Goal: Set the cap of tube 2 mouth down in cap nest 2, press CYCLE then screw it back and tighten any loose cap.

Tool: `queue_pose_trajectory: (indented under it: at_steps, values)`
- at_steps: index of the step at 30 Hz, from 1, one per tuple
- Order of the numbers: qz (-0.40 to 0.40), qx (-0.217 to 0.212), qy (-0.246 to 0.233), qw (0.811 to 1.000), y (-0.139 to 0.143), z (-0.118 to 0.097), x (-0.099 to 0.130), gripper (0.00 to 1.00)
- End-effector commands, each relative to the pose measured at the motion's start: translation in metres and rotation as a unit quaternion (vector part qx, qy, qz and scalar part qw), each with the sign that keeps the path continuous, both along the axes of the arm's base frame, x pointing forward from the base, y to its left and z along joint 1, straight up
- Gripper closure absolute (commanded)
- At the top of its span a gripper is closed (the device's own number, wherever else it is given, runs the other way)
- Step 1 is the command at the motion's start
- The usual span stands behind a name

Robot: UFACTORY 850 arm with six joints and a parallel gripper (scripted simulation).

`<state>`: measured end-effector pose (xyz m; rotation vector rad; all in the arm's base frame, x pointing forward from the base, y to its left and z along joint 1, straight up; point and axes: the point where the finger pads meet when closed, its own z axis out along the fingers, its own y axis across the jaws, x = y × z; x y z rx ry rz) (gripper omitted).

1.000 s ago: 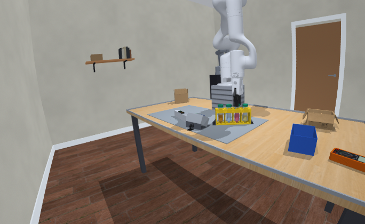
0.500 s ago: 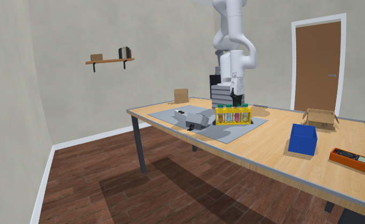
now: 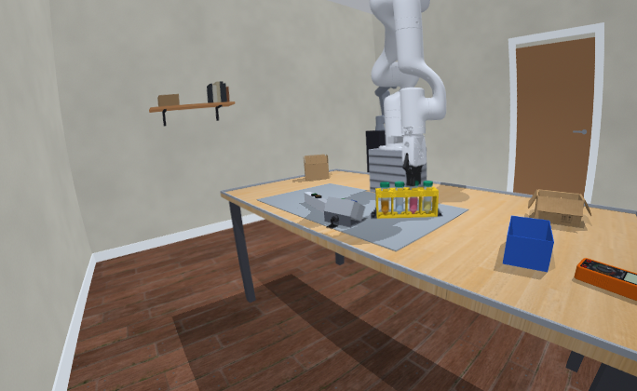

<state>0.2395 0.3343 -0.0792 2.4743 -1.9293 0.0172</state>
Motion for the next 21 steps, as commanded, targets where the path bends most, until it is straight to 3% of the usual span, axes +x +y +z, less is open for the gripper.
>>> queue_pose_trajectory:
  at_steps: [1, 5, 7, 11, 16, 21]
  values:
    - [0.105, 0.003, 0.003, 0.994, 0.0006, 0.0003, 0.0003, 1.00]
    - [0.204, 0.003, 0.004, 0.979, 0.0006, 0.0004, 0.0003, 1.00]
    - [0.204, 0.003, 0.004, 0.979, 0.0006, 0.0004, 0.0003, 1.00]
    - [0.301, 0.002, 0.004, 0.954, 0.0006, 0.0005, 0.0003, 1.00]
    - [0.417, 0.002, 0.005, 0.909, 0.0006, 0.0005, 0.0003, 1.00]
    - [0.527, 0.001, 0.005, 0.850, 0.0006, 0.0006, 0.0003, 1.00]
